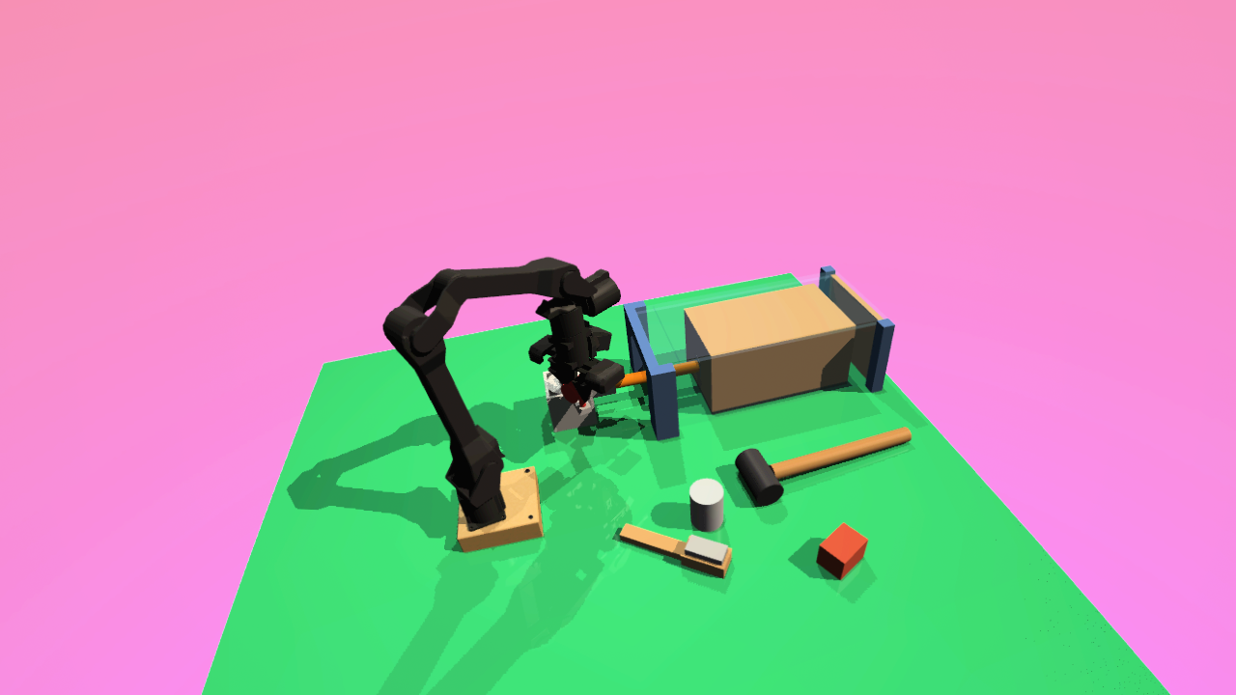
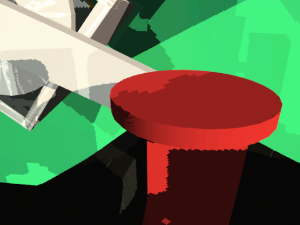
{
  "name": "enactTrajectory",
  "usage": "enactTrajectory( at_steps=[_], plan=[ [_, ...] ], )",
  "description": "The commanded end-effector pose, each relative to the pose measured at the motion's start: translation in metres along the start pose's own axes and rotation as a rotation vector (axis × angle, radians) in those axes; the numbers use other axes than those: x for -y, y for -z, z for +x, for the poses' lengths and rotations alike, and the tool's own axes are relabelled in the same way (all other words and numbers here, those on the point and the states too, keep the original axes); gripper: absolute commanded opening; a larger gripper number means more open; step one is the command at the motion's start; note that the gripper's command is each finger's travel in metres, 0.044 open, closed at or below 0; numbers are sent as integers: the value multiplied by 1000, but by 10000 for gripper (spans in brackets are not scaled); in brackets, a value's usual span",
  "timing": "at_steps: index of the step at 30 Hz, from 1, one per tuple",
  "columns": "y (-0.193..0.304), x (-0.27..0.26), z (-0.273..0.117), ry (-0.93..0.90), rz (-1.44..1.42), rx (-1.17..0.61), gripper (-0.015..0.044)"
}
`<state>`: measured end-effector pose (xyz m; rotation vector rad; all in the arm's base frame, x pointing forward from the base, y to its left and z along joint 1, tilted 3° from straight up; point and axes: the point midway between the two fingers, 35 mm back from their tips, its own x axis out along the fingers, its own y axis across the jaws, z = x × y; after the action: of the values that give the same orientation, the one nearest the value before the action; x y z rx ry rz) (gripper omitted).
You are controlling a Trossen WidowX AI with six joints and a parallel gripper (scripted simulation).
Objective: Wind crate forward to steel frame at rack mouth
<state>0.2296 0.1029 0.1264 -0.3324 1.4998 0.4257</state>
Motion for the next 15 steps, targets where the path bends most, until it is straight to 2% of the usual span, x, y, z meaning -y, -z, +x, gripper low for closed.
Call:
enactTrajectory(
  at_steps=[1,15],
  plan=[
    [-9,3,2,-3,-1,2,0],
    [-30,8,2,-2,-1,4,0]
  ],
)
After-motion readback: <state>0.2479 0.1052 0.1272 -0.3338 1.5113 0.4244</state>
